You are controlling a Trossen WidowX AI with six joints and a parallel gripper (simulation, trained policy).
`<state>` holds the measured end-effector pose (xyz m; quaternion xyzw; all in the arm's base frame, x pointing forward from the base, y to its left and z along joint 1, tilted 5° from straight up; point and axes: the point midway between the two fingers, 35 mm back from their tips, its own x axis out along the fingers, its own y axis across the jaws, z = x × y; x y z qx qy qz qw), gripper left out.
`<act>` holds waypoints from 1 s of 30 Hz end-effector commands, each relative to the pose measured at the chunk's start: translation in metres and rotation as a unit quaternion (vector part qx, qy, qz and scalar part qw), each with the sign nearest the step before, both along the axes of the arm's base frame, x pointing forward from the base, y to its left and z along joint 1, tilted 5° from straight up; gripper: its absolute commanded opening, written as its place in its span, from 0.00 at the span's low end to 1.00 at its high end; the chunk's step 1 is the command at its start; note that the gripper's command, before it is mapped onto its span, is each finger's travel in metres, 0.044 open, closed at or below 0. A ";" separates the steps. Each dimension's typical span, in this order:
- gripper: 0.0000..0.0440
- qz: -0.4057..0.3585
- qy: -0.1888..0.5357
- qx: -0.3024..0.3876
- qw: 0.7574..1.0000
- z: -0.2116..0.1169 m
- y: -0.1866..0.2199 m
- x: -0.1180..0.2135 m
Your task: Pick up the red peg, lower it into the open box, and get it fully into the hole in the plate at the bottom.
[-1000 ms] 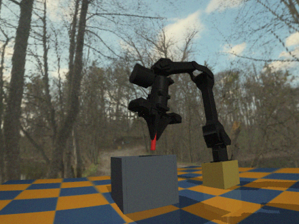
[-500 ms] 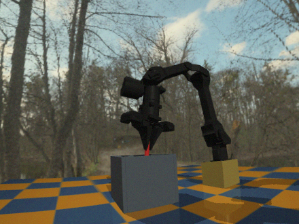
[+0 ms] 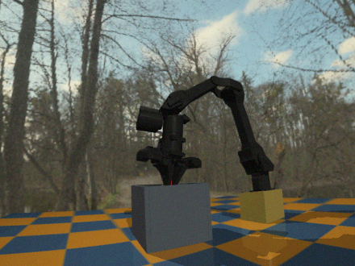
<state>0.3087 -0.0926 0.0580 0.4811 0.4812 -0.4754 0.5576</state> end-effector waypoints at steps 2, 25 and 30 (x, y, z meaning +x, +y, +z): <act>0.00 0.009 0.005 0.005 1.000 -0.012 -0.002 0.001; 0.29 0.033 0.028 0.070 0.997 -0.021 0.007 0.007; 0.28 0.027 0.015 0.101 0.994 -0.006 0.006 0.013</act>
